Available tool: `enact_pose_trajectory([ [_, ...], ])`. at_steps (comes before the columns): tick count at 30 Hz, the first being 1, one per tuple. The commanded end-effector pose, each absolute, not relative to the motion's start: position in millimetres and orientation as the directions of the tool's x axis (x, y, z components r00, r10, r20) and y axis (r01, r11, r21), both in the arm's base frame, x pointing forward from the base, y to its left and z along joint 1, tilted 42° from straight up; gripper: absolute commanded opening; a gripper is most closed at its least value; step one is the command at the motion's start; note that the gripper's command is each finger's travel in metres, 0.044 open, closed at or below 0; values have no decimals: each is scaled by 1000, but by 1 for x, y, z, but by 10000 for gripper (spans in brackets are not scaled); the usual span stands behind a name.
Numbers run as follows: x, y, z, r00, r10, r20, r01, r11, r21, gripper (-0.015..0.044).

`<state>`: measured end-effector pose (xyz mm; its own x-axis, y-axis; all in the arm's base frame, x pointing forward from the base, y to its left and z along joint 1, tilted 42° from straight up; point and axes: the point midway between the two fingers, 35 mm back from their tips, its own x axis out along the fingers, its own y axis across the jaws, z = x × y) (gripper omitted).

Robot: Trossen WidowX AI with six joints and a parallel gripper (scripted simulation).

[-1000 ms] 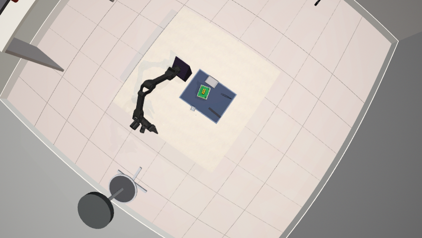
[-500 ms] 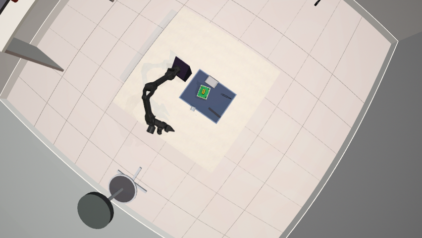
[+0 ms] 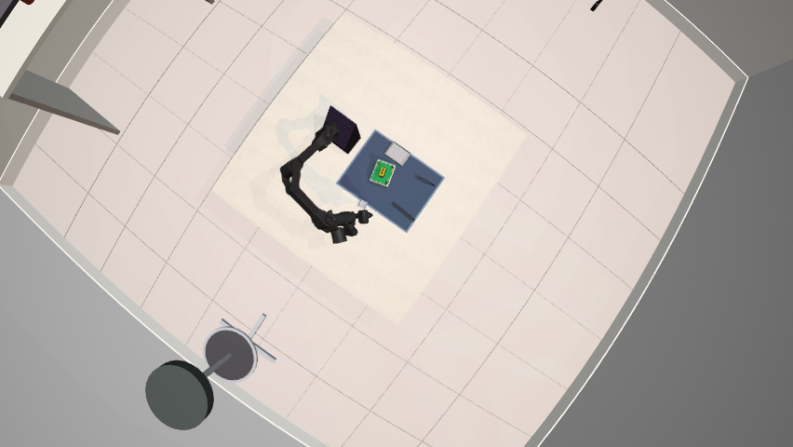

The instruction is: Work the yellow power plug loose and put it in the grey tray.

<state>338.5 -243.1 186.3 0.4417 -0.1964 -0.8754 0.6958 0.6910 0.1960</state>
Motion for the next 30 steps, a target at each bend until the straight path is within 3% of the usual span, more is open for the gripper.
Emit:
enact_pose_trajectory([
  [1,346,-187,144,262,-184,-947,635,772,26,430],
  [3,345,-161,127,181,-203,-962,575,816,-64,430],
  [9,350,-168,174,280,-187,-942,639,768,38,430],
  [19,352,-138,165,216,-166,-962,601,800,-3,430],
  [27,333,-70,104,-15,-324,-946,330,891,-311,430],
  [30,337,-80,113,13,-298,-955,383,883,-270,430],
])
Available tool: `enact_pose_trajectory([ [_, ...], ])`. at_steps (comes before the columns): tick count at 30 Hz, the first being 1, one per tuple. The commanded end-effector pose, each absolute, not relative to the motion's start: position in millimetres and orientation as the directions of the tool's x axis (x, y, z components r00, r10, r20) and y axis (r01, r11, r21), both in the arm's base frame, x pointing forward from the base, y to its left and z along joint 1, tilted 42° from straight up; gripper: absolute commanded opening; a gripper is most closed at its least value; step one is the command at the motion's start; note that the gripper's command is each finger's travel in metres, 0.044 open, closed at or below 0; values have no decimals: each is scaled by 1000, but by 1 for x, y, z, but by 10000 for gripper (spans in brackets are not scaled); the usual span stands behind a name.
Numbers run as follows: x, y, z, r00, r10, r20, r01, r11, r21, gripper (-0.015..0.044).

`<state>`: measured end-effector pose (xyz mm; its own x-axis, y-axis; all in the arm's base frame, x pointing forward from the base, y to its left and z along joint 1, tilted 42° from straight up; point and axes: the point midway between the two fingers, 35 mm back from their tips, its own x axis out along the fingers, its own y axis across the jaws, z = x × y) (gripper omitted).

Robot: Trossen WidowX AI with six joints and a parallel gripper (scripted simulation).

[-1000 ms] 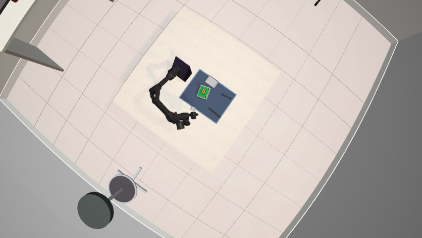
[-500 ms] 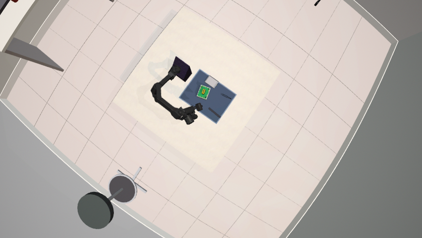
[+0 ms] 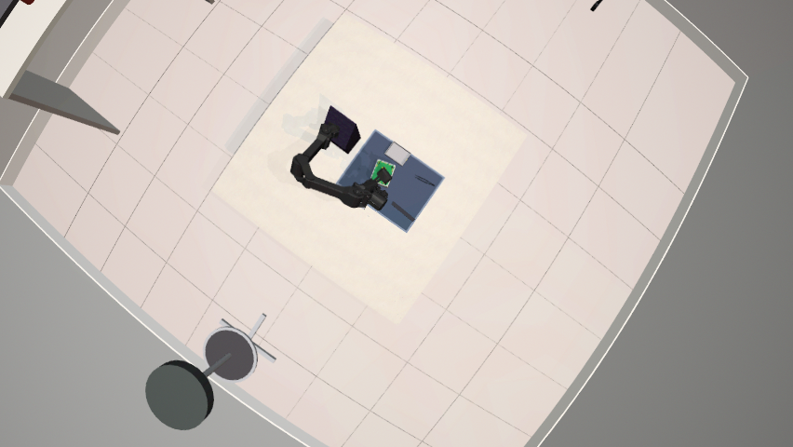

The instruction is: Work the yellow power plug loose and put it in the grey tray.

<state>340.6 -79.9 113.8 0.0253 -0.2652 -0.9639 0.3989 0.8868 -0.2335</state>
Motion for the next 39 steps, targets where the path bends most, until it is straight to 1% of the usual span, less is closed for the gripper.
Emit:
enact_pose_trajectory([
  [1,340,-86,118,29,-285,-958,409,878,-249,430],
  [5,346,-106,137,94,-243,-965,499,851,-166,430],
  [9,346,-106,137,94,-243,-965,499,851,-166,430],
  [12,342,-96,127,53,-271,-961,452,865,-219,430],
  [15,332,-72,107,-18,-345,-938,327,885,-332,430],
  [18,314,-45,84,-92,-482,-871,118,864,-490,430],
  [20,300,-30,72,-106,-585,-804,-40,811,-584,430],
  [22,292,-21,66,-97,-651,-753,-145,757,-637,430],
  [33,291,-20,66,-95,-659,-746,-158,750,-643,430],
  [39,288,-40,44,-95,-660,-745,-157,749,-644,430],
])
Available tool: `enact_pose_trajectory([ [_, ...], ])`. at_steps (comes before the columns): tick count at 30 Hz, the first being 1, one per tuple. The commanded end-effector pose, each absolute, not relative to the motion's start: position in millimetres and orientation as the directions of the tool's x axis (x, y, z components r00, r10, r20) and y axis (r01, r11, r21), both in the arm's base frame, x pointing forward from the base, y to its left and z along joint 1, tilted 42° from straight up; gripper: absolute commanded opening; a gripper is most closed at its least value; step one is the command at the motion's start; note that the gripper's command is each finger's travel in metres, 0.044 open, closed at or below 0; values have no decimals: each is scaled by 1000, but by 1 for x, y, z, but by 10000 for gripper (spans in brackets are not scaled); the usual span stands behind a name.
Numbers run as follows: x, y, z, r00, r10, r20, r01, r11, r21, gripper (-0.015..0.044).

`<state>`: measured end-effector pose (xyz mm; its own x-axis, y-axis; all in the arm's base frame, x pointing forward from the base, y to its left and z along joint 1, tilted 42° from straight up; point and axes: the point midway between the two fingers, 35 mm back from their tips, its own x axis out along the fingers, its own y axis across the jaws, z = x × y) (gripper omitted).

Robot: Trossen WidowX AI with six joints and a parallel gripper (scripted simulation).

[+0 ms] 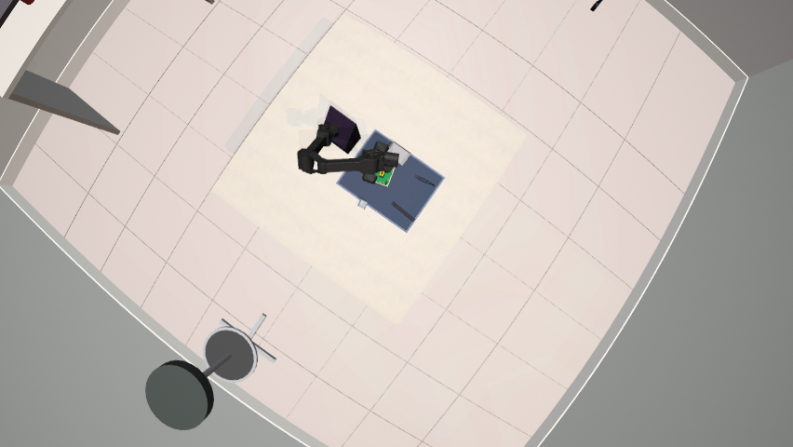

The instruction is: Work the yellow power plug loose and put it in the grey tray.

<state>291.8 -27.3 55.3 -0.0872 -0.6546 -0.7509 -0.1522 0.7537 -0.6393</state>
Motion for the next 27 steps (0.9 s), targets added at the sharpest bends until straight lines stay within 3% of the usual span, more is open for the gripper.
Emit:
enact_pose_trajectory([
  [1,288,-40,44,-95,-660,-745,-157,749,-644,430],
  [11,322,-38,38,-93,-660,-745,-156,749,-644,430],
  [27,319,-44,29,-93,-660,-745,-156,749,-644,430],
])
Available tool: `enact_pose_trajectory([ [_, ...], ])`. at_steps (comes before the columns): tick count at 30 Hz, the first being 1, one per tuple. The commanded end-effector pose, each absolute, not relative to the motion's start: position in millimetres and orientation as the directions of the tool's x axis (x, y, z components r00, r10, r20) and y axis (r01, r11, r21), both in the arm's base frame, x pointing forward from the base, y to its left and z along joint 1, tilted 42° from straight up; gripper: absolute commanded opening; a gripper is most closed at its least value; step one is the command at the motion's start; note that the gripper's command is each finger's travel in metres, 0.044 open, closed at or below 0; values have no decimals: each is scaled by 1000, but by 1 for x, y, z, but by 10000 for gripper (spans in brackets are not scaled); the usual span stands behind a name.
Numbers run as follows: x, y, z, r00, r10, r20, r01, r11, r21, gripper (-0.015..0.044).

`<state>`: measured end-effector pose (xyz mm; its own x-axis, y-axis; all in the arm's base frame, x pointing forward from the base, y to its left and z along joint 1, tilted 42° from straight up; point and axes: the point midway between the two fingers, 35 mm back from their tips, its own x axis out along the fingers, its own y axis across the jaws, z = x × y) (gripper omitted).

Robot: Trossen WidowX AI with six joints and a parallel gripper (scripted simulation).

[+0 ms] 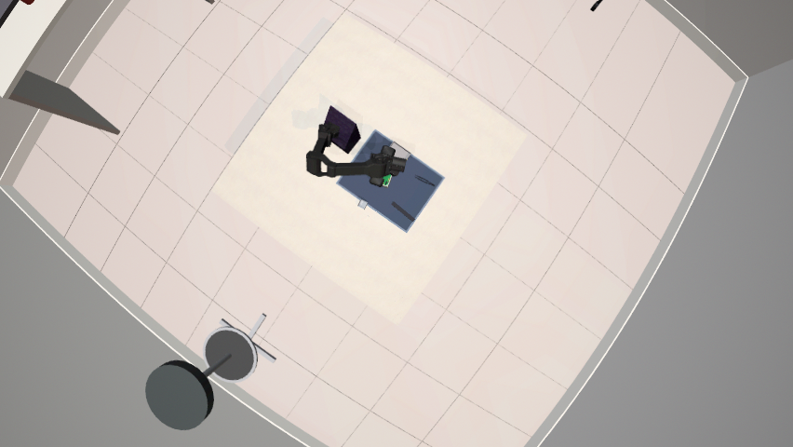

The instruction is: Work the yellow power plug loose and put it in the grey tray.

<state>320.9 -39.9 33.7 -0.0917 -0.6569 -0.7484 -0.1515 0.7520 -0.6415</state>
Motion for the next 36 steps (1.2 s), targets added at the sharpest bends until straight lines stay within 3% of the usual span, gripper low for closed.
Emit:
enact_pose_trajectory([
  [1,319,-45,28,-93,-661,-745,-156,749,-644,430],
  [16,318,-57,15,-93,-661,-745,-156,748,-645,430],
  [32,318,-57,15,-93,-661,-745,-156,748,-645,10],
  [36,318,-57,15,-93,-661,-745,-156,748,-645,0],
])
